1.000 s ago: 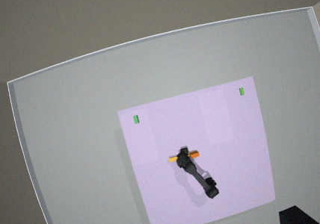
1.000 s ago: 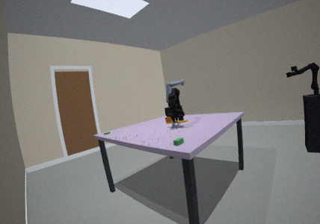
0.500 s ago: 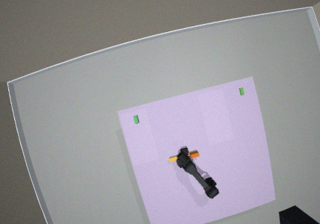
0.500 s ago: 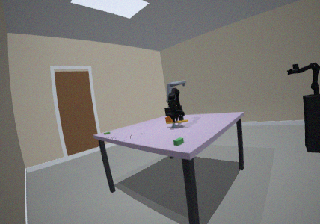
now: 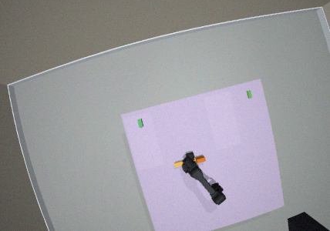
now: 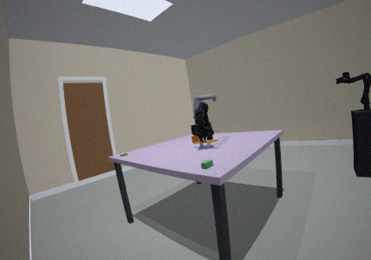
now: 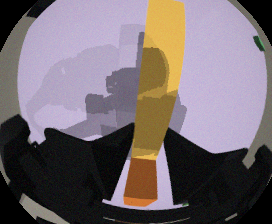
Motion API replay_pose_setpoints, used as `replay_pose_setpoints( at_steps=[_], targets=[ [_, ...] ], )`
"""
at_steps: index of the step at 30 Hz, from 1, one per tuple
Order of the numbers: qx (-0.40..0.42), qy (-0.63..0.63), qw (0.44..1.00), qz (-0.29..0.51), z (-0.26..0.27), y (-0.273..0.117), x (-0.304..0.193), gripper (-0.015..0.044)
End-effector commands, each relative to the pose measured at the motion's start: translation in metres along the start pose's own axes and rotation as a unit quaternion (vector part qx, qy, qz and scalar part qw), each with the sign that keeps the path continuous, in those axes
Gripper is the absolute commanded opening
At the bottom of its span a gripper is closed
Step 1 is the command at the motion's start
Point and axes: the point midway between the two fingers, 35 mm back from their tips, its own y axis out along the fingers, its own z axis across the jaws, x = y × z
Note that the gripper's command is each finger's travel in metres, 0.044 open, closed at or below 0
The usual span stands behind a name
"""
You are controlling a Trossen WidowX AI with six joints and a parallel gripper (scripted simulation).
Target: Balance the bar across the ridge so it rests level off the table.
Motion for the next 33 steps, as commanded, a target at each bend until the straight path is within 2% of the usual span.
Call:
replay_pose_setpoints(
  at_steps=[1, 33],
  targets=[
    [-0.001, 0.0, 1.0, -0.002, -0.0001, 0.0008, 0.0006, 0.0],
    [0.0, 0.0, 1.0, -0.002, 0.0002, 0.0035, 0.0007, 0.0]
  ],
)
